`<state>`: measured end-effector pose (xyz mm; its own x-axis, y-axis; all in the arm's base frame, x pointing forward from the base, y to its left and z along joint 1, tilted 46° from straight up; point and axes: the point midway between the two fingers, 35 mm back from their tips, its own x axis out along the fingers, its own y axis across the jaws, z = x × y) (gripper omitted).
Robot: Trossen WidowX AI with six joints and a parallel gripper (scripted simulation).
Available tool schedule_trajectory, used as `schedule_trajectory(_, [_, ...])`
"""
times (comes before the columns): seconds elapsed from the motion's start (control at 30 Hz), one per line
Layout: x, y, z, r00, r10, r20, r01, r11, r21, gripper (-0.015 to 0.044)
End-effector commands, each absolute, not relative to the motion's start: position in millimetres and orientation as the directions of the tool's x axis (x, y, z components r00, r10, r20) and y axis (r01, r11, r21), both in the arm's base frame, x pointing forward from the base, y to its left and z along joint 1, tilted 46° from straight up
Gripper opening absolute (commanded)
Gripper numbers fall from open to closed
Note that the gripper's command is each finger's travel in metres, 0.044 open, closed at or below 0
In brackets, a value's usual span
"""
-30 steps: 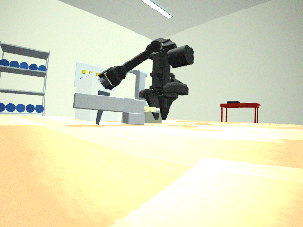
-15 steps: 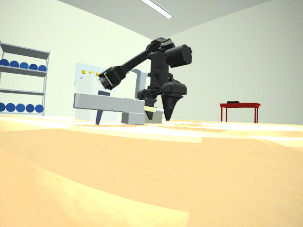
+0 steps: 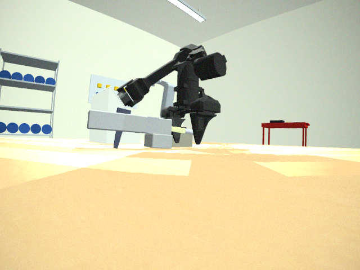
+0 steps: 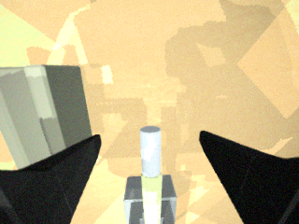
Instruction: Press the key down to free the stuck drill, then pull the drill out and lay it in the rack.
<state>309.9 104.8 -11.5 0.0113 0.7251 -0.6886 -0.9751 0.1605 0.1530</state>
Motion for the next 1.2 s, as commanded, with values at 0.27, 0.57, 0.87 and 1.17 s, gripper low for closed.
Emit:
schedule_trajectory(0.27, [309.7,104.1,-13.4,0.012,0.725,-0.688,-0.975,0.161,0.152,0.0361])
schedule_trajectory(0.57, [309.7,104.1,-13.4,0.012,0.725,-0.688,-0.975,0.161,0.152,0.0125])
schedule_trajectory(0.87, [309.7,104.1,-13.4,0.012,0.725,-0.688,-0.975,0.161,0.152,0.0006])
schedule_trajectory(1.17, [307.8,102.2,-11.1,0.009,0.723,-0.69,-0.975,0.158,0.153,0.0])
